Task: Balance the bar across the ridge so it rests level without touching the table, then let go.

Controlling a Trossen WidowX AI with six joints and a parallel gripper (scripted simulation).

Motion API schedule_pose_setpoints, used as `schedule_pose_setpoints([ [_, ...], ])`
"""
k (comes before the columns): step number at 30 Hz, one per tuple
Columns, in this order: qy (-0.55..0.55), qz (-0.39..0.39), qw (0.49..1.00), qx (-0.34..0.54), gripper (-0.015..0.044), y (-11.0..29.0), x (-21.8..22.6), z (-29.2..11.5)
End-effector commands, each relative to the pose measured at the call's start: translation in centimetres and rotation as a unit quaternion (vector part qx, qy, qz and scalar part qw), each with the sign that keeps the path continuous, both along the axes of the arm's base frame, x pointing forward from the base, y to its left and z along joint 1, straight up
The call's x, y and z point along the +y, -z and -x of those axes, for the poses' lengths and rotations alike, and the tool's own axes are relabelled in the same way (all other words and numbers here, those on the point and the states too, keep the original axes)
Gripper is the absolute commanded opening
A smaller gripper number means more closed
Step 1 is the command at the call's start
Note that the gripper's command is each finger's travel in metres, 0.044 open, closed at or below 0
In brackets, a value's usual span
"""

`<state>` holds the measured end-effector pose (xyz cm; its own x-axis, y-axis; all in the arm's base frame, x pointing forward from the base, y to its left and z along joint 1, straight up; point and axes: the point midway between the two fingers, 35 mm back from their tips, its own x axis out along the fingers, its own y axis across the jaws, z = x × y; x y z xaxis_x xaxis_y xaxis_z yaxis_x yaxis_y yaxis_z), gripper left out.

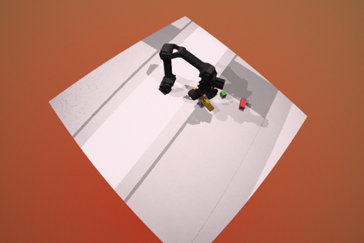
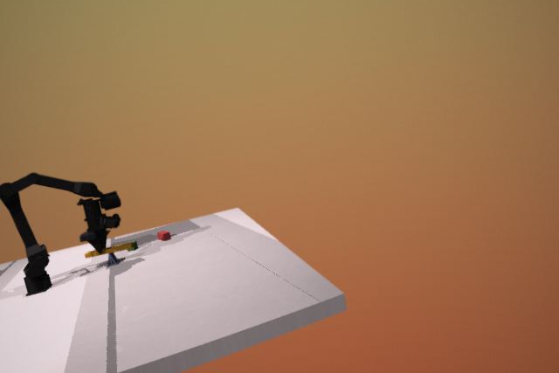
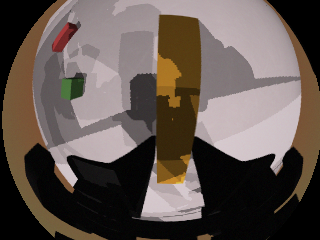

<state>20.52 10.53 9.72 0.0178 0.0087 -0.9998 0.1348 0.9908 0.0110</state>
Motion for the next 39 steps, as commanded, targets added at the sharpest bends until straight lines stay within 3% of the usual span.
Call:
schedule_pose_setpoints([
  [1,0.000,0.000,1.000,0.000,0.0185,0.0,0.0,0.0],
  [12,0.000,0.000,1.000,0.000,0.0185,0.0,0.0,0.0],
  [22,0.000,0.000,1.000,0.000,0.0440,0.0,0.0,0.0],
  [26,0.000,0.000,1.000,0.000,0.0440,-0.8,0.1,-0.1],
  [34,0.000,0.000,1.000,0.000,0.0440,-9.8,-0.1,0.1],
  [39,0.000,0.000,1.000,0.000,0.0440,-10.0,-0.1,0.2],
])
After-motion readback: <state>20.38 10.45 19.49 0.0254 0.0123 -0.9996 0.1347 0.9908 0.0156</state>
